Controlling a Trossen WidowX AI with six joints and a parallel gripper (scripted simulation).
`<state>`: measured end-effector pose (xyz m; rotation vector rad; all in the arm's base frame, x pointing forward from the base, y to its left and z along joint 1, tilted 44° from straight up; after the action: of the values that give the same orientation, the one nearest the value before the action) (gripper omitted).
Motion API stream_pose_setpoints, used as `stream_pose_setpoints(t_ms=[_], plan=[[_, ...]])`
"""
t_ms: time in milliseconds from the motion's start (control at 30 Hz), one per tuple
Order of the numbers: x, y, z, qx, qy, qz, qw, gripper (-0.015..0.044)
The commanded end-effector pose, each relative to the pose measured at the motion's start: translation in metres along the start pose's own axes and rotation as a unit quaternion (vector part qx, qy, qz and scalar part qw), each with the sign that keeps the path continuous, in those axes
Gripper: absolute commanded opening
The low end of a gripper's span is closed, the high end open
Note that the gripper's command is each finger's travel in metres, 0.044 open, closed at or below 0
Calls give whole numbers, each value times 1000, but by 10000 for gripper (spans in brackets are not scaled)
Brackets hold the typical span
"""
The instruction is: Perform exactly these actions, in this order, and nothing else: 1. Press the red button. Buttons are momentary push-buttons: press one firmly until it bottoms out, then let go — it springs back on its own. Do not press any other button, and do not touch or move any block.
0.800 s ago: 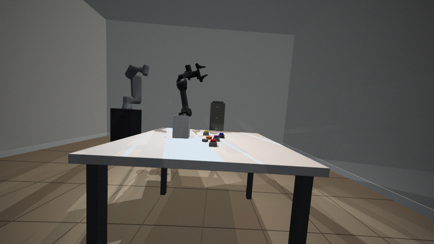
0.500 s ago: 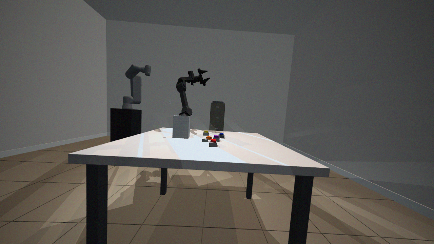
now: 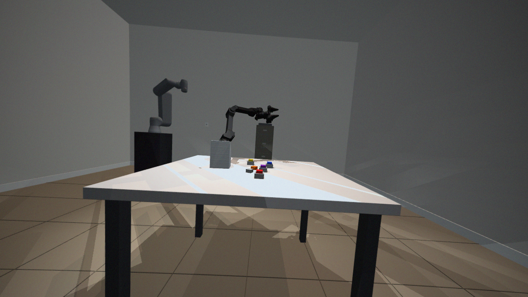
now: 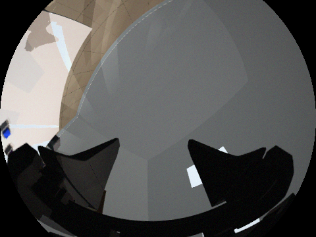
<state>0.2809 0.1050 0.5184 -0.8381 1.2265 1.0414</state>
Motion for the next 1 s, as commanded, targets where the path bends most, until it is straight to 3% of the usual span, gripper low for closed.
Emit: stream_pose_setpoints(t_ms=[0, 300, 533, 767, 967], plan=[[41, -50, -4, 20, 33, 64, 997, 400], [147, -157, -61, 86, 54, 248, 963, 400], [231, -209, -143, 150, 8, 400, 904, 400], [315, -222, -244, 221, -96, 541, 806, 400], [387, -199, -334, 283, -235, 640, 675, 400]])
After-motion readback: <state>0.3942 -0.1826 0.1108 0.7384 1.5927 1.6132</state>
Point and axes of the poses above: the point midway between the two fingers, 35 mm back from their tips, its own y axis back along the fingers, its own x axis across the jaws, z = x × y, the point moved 10 cm from there along y, back along the fingers, and after that the axes turned 7 degrees about -y, right-handed, at the moved point
